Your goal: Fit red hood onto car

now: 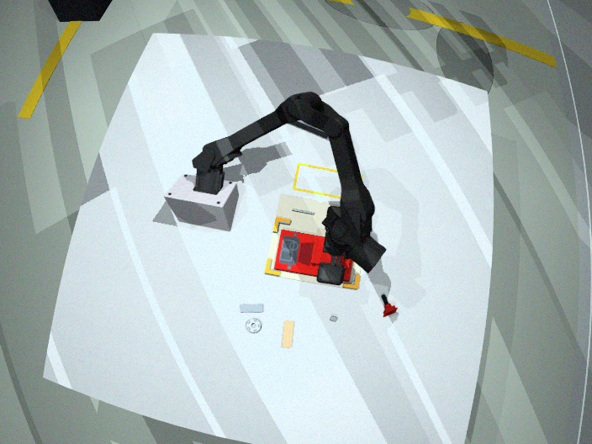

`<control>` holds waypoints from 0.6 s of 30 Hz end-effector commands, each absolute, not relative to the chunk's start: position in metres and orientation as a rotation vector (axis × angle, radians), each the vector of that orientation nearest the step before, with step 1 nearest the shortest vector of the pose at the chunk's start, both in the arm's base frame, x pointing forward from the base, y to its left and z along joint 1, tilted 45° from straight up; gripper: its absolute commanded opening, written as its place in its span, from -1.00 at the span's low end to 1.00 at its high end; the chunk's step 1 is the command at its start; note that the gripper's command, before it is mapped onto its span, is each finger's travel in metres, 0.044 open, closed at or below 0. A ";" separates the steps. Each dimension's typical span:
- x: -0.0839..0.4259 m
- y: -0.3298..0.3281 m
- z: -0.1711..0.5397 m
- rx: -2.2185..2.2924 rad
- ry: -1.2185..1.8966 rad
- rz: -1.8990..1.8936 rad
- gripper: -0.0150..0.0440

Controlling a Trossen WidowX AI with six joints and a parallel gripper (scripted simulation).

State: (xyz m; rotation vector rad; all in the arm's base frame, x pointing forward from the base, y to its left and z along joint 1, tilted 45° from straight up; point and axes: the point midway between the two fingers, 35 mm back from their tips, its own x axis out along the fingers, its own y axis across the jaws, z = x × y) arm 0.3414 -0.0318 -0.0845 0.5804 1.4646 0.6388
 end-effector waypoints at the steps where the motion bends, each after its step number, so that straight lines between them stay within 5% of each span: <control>1: 0.344 -0.031 -0.087 0.591 1.456 0.629 -0.49; 18: 0.345 -0.029 -0.091 0.591 1.456 0.629 -0.49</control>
